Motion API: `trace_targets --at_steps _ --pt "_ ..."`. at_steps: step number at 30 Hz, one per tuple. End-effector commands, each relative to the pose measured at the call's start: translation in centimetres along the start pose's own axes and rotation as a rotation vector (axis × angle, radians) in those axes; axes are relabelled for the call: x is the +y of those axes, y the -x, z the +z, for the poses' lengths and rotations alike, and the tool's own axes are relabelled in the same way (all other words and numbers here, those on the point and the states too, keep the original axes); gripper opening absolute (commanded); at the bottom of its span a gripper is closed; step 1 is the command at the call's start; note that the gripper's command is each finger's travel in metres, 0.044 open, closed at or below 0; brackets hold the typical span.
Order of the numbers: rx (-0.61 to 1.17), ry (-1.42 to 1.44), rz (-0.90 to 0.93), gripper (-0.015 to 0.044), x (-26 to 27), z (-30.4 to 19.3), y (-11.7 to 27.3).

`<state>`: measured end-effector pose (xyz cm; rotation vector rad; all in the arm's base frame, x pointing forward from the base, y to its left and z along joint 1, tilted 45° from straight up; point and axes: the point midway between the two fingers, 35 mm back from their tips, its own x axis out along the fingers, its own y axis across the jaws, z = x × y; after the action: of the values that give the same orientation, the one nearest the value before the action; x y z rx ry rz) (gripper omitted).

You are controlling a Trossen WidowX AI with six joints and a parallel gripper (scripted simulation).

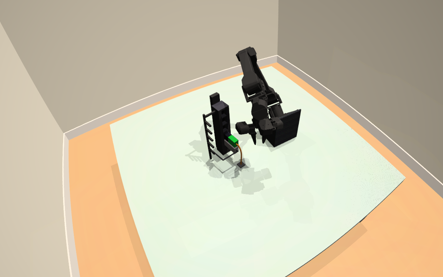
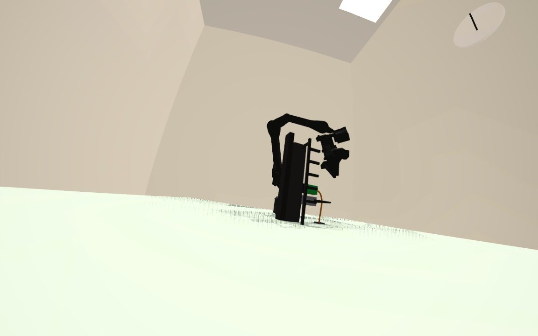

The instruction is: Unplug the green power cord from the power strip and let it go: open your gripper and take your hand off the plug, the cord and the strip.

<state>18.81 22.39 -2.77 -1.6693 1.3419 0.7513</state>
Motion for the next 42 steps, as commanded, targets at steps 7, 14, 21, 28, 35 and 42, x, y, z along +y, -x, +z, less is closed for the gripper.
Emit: trace_targets --at_steps 7,14,21,28,35,42 --pt "0.241 0.397 0.146 0.0160 -5.8 -8.4 -4.9" --pt "0.241 0.397 0.146 0.0160 -5.6 -8.4 -4.9" --pt "0.241 0.398 0.146 0.0160 -6.0 -9.0 -4.7" --pt "0.241 0.398 0.146 0.0160 -6.5 -10.0 -4.5" --pt "0.242 0.398 0.146 0.0160 -7.0 -11.0 -4.3" --pt "0.244 0.398 0.146 0.0160 -7.4 -12.0 -4.1"
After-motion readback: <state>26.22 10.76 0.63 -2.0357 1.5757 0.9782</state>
